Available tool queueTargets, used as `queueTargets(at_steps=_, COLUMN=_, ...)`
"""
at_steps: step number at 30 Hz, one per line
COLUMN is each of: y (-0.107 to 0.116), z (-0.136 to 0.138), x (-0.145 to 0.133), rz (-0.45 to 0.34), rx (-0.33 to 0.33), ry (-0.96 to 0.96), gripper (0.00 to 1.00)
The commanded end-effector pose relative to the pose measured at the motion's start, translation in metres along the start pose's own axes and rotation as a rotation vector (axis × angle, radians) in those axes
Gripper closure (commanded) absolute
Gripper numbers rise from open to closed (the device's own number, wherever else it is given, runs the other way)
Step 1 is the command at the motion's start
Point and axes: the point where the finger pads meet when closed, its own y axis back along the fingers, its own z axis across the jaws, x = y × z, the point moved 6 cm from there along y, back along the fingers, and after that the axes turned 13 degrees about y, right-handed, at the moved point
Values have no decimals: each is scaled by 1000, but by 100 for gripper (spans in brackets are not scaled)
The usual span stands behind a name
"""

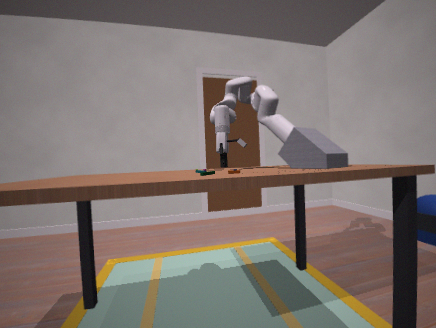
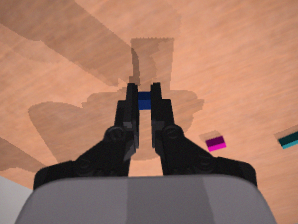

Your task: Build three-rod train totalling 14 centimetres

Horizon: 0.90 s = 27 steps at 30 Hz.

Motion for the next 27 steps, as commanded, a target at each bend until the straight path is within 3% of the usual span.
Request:
queueTargets(at_steps=1, y=0, z=0, x=-1, rz=-2, rx=-1, ry=-1, gripper=96)
queueTargets(at_steps=27, y=-9, z=0, x=-1, rz=-2, rx=-1, ry=-1, gripper=96)
